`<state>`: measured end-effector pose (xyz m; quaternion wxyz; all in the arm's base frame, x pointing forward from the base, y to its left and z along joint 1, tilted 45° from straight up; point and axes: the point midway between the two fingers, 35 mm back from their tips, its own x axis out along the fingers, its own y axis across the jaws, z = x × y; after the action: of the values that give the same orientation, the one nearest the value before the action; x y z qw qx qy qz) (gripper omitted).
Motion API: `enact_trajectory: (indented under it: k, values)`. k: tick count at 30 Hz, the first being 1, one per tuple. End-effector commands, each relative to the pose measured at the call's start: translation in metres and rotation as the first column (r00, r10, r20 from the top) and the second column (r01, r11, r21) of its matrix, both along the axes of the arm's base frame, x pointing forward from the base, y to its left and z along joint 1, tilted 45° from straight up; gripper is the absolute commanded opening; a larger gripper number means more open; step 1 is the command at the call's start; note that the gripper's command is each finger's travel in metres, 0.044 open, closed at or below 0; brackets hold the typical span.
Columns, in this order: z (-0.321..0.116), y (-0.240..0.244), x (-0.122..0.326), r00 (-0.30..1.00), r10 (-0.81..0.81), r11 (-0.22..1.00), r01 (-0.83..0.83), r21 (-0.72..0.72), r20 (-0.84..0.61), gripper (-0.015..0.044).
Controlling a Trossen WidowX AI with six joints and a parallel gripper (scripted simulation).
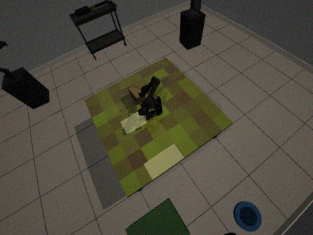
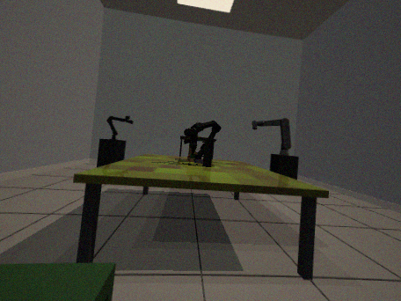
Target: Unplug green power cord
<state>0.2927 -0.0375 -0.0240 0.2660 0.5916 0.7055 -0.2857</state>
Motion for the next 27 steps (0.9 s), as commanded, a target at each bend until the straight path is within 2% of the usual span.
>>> enact_trajectory:
  k: [1,8,12,16,27]
  values:
    - [0.001,0.001,0.0,1.0,0.0,1.0,0.0,0.0,-0.002,0.0157]
    - [0.001,0.001,0.0,1.0,0.0,1.0,0.0,0.0,-0.002,0.0341]
    - [-0.012,-0.02,0.003,1.0,-0.001,1.0,0.001,-0.003,-0.001,0.044]
    - [-0.031,-0.05,0.004,1.0,-0.001,1.0,0.001,-0.004,0.0,0.044]
    - [-0.032,-0.052,0.004,1.0,-0.001,1.0,0.001,-0.004,0.0,0.044]
